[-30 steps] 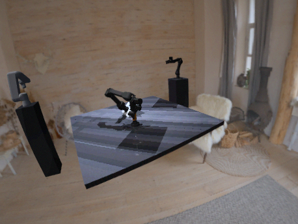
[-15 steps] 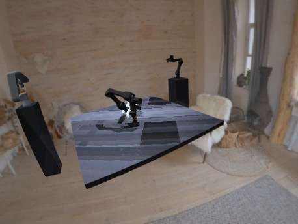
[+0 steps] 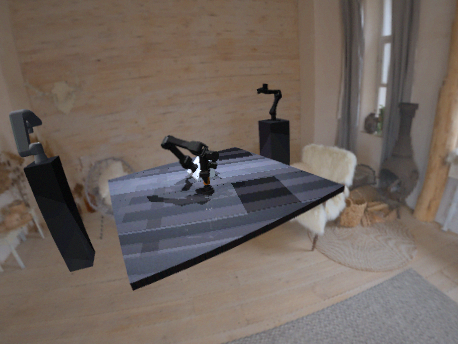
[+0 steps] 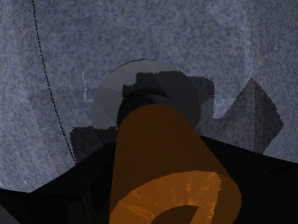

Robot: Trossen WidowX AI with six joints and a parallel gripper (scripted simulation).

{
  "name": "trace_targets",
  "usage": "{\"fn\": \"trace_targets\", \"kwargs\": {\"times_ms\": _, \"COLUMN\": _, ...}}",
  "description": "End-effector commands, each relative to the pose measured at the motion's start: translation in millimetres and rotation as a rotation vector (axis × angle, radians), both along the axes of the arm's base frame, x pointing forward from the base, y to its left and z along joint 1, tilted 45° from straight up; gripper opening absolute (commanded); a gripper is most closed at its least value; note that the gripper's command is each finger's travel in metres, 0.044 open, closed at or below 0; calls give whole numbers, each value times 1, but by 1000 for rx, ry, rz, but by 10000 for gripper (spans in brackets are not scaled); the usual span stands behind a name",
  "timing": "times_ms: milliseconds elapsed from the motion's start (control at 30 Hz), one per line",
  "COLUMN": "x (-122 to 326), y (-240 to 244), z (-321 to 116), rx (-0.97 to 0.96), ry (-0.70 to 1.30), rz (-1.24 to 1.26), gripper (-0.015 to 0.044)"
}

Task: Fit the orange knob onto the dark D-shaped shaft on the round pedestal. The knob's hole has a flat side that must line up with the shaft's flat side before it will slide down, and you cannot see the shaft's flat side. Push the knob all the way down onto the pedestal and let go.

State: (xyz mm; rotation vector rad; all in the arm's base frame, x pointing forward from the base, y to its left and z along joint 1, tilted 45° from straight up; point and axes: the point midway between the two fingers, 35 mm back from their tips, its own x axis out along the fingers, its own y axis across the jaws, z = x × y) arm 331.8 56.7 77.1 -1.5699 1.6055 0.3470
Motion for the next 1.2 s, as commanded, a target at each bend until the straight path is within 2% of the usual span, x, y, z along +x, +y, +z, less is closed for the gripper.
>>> {"fn": "trace_targets", "kwargs": {"times_ms": 0, "x": 0, "y": 0, "z": 0, "rx": 1, "ry": 1, "rz": 6, "gripper": 0}}
{"fn": "trace_targets", "kwargs": {"times_ms": 367, "x": -1, "y": 3, "z": 4, "rx": 0, "ry": 8, "rz": 12, "gripper": 0}}
{"fn": "trace_targets", "kwargs": {"times_ms": 600, "x": 1, "y": 4, "z": 3, "rx": -29, "ry": 145, "rz": 155, "gripper": 0}}
{"fn": "trace_targets", "kwargs": {"times_ms": 1167, "x": 0, "y": 2, "z": 3, "rx": -29, "ry": 145, "rz": 155, "gripper": 0}}
